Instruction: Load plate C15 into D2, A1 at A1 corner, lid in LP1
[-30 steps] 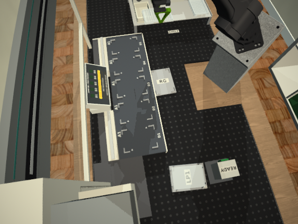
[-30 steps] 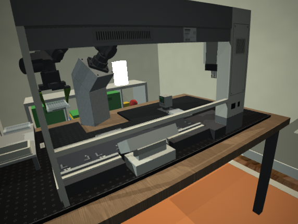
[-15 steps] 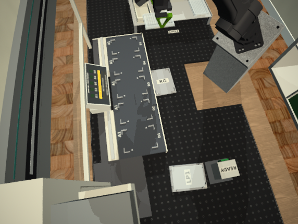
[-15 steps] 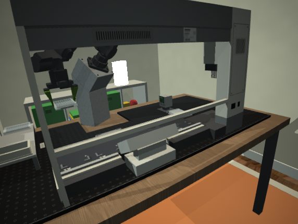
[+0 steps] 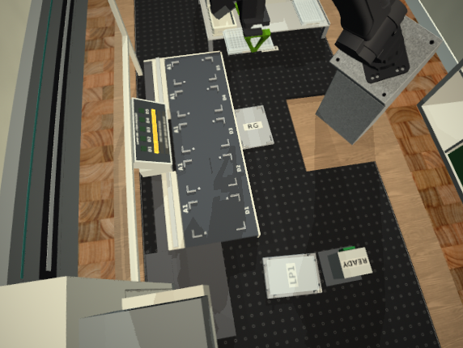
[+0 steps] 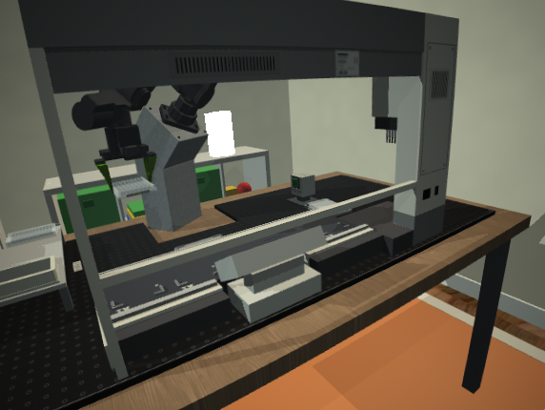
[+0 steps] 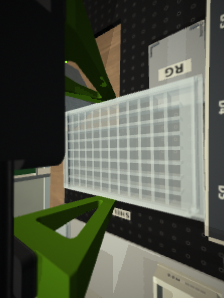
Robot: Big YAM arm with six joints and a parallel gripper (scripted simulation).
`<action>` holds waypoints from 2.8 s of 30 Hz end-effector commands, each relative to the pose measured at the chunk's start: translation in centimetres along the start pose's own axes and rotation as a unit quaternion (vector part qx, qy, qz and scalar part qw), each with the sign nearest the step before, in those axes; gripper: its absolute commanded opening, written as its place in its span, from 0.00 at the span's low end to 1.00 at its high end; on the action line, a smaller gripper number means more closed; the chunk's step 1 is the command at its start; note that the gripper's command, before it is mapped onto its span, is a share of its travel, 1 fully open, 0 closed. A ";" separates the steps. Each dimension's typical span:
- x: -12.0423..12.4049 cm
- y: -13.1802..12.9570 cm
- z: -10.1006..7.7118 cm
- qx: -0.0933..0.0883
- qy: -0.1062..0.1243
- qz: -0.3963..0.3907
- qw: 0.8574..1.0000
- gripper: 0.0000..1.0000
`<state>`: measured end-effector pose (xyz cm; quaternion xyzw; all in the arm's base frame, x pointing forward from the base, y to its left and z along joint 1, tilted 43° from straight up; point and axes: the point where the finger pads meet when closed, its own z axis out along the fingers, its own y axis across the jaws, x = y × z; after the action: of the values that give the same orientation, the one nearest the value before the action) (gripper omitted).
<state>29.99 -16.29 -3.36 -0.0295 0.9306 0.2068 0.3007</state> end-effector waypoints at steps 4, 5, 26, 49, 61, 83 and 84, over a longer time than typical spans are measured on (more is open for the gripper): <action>-0.8 1.3 -0.3 0.009 -0.008 -0.005 1.000 0.00; -0.8 1.5 -0.3 0.009 -0.008 -0.005 1.000 0.00; -0.8 6.0 -0.2 0.008 -0.008 -0.004 1.000 0.00; -0.8 10.4 -0.2 0.007 -0.009 -0.004 1.000 0.00; -0.8 13.2 -0.2 0.006 -0.010 -0.003 1.000 0.00; -0.4 17.6 -0.1 0.002 -0.002 0.004 1.000 0.00; -0.4 17.9 -0.1 0.002 -0.002 0.004 1.000 0.00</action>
<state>27.44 -0.50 3.41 -0.0386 0.9296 0.2006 0.3068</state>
